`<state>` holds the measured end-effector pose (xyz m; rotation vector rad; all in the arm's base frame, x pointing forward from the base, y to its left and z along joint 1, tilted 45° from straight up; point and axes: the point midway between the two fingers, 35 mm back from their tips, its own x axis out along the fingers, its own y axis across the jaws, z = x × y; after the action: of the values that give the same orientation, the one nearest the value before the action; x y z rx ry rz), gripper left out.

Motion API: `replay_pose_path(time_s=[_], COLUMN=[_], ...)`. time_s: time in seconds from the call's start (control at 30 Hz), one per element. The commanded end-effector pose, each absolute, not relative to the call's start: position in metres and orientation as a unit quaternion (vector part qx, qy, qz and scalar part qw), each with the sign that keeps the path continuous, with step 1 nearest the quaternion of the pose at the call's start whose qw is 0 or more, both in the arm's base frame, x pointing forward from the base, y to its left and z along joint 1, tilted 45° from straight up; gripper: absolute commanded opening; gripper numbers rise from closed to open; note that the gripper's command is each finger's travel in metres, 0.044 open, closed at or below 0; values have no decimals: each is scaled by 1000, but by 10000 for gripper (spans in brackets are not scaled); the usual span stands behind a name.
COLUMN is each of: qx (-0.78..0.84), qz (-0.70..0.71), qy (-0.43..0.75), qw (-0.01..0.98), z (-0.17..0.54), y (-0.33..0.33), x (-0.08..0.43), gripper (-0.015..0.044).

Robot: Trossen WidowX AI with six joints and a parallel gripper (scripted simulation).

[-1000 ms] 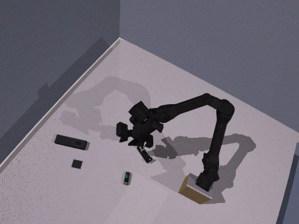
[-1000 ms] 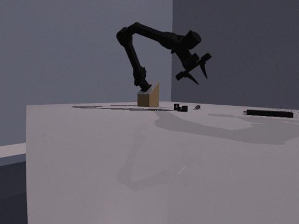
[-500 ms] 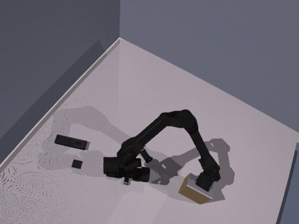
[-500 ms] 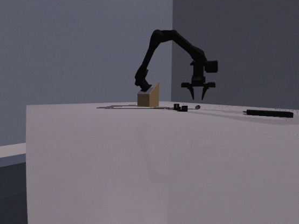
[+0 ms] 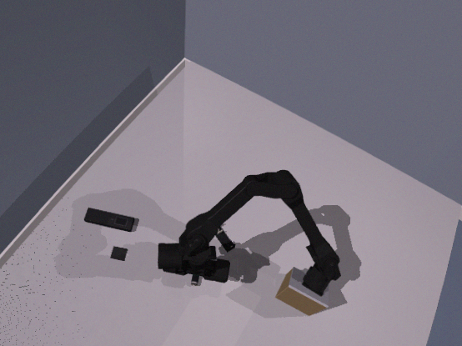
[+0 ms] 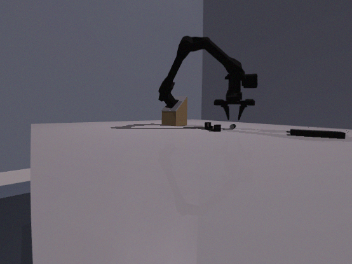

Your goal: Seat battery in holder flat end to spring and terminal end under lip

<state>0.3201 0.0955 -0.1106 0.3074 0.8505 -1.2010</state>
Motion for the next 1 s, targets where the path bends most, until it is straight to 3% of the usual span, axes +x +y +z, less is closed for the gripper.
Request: replay_pose_path(time_s=[0.0,0.7,0.87,0.97], qx=[136,135,135,135], qz=[-545,-546,-546,-546], qy=[387,386,386,386], qw=[731,731,731,731], z=[-115,-137,-137,-137], y=[91,68,68,68], x=[320,322,322,322], gripper=[226,226,95,75])
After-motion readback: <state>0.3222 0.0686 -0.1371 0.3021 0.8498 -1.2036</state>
